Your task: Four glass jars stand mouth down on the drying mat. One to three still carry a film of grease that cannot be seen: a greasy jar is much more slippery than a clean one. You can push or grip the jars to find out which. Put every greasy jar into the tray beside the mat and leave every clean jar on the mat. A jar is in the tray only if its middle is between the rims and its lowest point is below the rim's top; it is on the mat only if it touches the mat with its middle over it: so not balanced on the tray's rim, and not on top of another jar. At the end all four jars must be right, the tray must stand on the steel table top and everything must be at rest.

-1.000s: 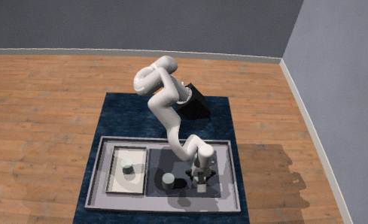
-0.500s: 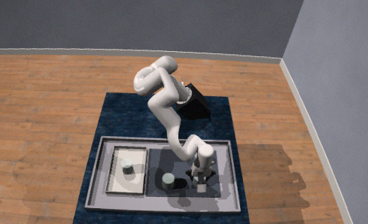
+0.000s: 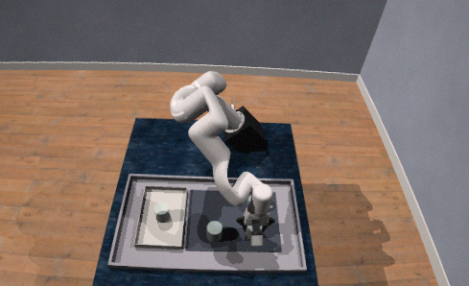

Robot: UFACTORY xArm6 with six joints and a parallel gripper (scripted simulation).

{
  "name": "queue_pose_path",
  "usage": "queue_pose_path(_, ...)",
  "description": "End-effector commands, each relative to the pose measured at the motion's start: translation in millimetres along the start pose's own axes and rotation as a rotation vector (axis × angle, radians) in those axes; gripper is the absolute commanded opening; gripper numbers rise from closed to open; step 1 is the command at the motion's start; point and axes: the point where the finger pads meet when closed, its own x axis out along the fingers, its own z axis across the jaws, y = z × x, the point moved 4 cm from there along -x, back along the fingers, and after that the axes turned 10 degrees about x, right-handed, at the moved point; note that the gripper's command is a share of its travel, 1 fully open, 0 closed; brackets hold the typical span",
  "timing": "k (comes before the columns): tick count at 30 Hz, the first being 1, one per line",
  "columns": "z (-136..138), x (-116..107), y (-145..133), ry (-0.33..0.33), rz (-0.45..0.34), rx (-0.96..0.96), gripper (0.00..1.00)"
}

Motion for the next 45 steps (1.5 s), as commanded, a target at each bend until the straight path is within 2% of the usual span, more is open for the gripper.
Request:
queue_pose_path(1,-0.4,-1.8,1.4,0.002,0.004,0.001,0.81)
queue_pose_path(4,-0.4,-1.8,1.4,0.002,0.004,0.001,0.81)
queue_pose_path(5,-0.4,-1.8,1.4,0.002,0.004,0.001,0.78)
queue_pose_path(21,-0.4,-1.8,1.4,0.002,0.004,0.001,0.78)
queue_pose_path(22,-0.4,-1.8,1.4,0.002,0.004,0.001,0.75)
queue_pose_path(38,-0.4,-1.8,1.4,0.002,0.004,0.001,0.75)
queue_pose_path(39,-0.4,-1.8,1.4,0.002,0.004,0.001,0.72)
queue_pose_path(45,-0.4,-1.8,1.4,0.002,0.004,0.001,0.72)
